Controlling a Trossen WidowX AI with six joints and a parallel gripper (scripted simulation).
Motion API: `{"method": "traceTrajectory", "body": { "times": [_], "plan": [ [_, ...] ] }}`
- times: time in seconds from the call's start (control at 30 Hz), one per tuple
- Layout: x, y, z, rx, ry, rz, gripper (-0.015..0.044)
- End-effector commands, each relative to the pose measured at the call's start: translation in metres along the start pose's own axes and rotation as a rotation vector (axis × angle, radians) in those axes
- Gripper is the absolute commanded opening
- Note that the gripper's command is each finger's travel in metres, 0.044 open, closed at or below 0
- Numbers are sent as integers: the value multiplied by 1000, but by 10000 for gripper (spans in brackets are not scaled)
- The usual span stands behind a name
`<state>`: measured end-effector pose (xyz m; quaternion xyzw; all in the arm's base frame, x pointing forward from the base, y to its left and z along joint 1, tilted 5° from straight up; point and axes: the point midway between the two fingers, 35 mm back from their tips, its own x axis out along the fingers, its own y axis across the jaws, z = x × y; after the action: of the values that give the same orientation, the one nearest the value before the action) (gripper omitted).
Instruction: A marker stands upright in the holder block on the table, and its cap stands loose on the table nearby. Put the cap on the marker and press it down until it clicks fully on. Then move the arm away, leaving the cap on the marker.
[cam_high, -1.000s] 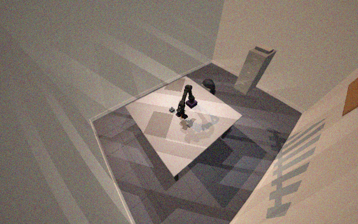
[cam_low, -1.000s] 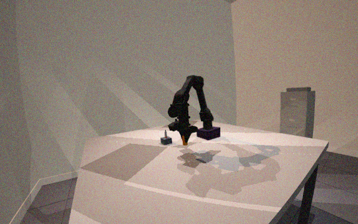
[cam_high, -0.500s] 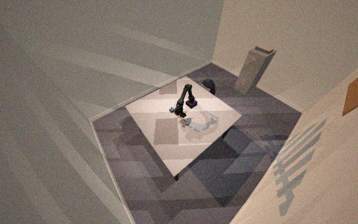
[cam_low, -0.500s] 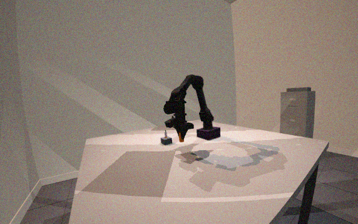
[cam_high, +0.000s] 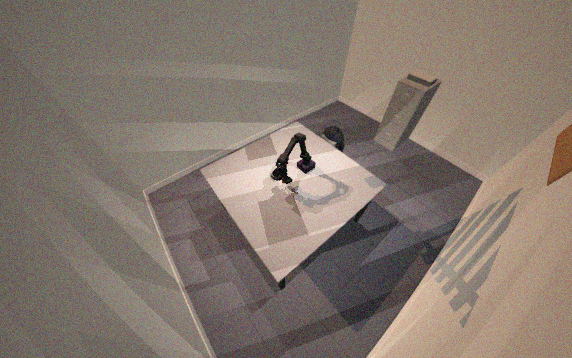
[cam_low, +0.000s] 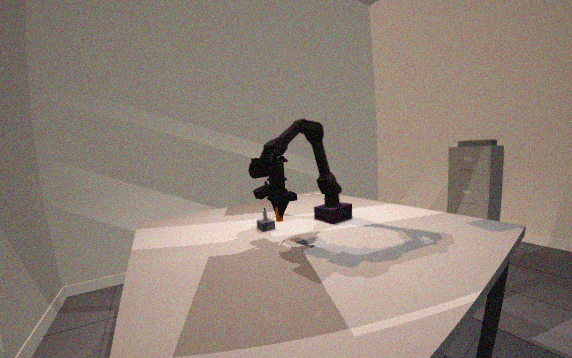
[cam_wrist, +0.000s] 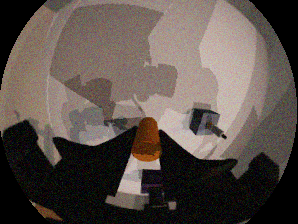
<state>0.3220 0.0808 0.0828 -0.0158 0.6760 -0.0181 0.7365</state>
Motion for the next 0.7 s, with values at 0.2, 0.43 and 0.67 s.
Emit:
{"method": "traceTrajectory", "body": {
  "times": [0.2, 0.43, 0.67],
  "plan": [
    [-10, -37, 7, -4, 0, 1, 0],
    [-16, -62, 9, -5, 0, -1, 0],
    [-22, -87, 8, -5, 0, -4, 0]
  ]
}}
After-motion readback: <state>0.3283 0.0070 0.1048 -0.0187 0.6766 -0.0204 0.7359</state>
